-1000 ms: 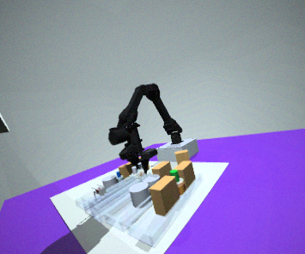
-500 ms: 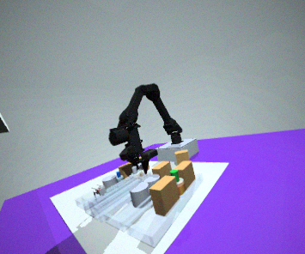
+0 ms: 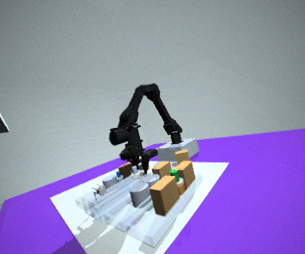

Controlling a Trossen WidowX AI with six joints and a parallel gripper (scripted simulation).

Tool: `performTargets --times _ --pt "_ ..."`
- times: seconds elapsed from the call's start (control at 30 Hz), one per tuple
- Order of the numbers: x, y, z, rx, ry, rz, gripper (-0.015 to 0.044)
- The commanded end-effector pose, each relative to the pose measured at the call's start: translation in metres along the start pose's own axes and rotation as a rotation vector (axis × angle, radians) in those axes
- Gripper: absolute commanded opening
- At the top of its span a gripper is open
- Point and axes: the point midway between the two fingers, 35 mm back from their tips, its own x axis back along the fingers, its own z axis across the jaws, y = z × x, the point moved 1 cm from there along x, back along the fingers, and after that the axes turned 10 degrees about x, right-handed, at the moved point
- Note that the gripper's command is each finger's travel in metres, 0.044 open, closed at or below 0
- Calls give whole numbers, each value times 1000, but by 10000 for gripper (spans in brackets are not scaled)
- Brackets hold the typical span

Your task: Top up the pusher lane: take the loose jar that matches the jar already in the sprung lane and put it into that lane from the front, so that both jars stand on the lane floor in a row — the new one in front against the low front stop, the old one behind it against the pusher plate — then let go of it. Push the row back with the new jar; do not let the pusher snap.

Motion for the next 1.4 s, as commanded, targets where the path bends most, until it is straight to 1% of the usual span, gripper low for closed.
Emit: performTargets --times 0.0,1.37 --pt "0 2 -2 -2 -7 -14 0" --pt "0 -8 1 -2 -6 -13 0"
